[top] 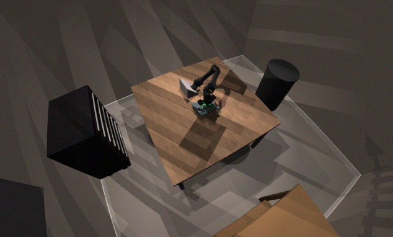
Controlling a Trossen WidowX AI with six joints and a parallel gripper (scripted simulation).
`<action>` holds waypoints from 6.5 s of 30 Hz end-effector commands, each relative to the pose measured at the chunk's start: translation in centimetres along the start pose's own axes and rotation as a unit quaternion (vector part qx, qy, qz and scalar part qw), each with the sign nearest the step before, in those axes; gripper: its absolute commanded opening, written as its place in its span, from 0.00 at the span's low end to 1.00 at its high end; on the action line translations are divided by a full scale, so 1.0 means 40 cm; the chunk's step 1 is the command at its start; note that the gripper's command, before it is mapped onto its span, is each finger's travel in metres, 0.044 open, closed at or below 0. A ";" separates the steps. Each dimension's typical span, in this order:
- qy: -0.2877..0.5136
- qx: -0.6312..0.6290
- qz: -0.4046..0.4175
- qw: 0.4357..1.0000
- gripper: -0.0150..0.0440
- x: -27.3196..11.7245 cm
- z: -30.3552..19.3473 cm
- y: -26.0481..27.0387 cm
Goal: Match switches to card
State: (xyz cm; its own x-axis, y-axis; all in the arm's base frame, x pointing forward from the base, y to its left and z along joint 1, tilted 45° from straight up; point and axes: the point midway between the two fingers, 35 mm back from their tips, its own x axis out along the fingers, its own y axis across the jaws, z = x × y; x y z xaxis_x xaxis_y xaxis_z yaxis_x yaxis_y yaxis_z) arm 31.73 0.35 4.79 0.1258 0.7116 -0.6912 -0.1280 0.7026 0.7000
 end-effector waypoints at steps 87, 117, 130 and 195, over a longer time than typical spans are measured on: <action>0.000 0.003 0.002 1.000 0.25 -0.008 -0.001 -0.070; 0.000 0.003 0.002 1.000 0.25 0.002 -0.001 -0.070; 0.000 0.003 0.002 1.000 0.25 0.007 -0.001 -0.069; -0.025 0.005 0.004 1.000 0.25 -0.005 -0.151 0.141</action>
State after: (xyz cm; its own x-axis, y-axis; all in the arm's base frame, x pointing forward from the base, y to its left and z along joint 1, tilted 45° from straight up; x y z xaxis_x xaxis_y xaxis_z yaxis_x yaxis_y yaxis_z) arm 25.04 4.07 7.78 0.1709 0.7129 -0.6801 -0.1216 0.7003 0.7035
